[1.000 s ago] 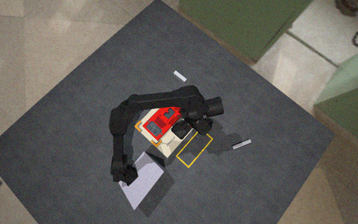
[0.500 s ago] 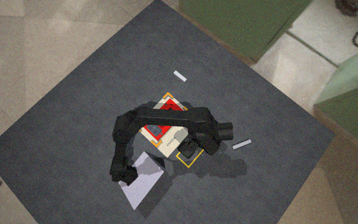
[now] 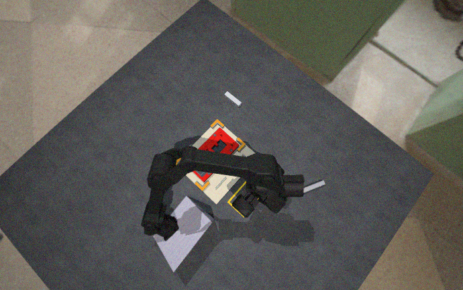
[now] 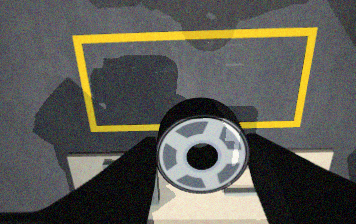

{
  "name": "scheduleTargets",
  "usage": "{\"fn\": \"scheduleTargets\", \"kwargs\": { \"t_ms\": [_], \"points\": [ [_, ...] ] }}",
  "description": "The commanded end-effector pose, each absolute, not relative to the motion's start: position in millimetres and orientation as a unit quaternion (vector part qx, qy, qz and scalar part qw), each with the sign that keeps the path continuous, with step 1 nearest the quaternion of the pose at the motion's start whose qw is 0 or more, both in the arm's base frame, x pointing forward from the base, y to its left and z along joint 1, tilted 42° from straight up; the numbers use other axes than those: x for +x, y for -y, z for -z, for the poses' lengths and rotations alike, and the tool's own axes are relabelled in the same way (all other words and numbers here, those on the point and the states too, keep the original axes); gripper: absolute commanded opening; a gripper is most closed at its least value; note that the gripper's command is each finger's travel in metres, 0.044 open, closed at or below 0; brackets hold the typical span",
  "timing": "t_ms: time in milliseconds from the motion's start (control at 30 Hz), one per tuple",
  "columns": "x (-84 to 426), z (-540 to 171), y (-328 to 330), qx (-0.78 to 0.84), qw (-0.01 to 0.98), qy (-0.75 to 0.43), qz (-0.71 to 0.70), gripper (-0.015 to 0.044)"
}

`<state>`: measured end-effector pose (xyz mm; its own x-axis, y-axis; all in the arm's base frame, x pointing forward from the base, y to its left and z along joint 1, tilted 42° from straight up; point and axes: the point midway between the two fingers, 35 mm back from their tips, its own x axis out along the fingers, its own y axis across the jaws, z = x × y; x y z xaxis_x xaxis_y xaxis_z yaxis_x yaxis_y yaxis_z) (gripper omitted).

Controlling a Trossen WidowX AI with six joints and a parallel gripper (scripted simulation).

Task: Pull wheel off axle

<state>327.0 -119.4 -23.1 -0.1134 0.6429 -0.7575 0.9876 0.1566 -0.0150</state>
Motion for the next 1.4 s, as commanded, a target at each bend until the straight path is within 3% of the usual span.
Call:
{"fn": "scheduleTargets", "kwargs": {
  "t_ms": [0, 733, 1100, 1367],
  "points": [
    [325, 29, 113, 0.589, 0.308, -0.695, 0.276, 0.0000],
    [315, 93, 57, 0.589, 0.307, -0.695, 0.275, 0.0000],
    [316, 89, 60, 0.587, 0.310, -0.696, 0.274, 0.0289],
    [323, 47, 97, 0.589, 0.308, -0.695, 0.276, 0.0300]
  ]
}}
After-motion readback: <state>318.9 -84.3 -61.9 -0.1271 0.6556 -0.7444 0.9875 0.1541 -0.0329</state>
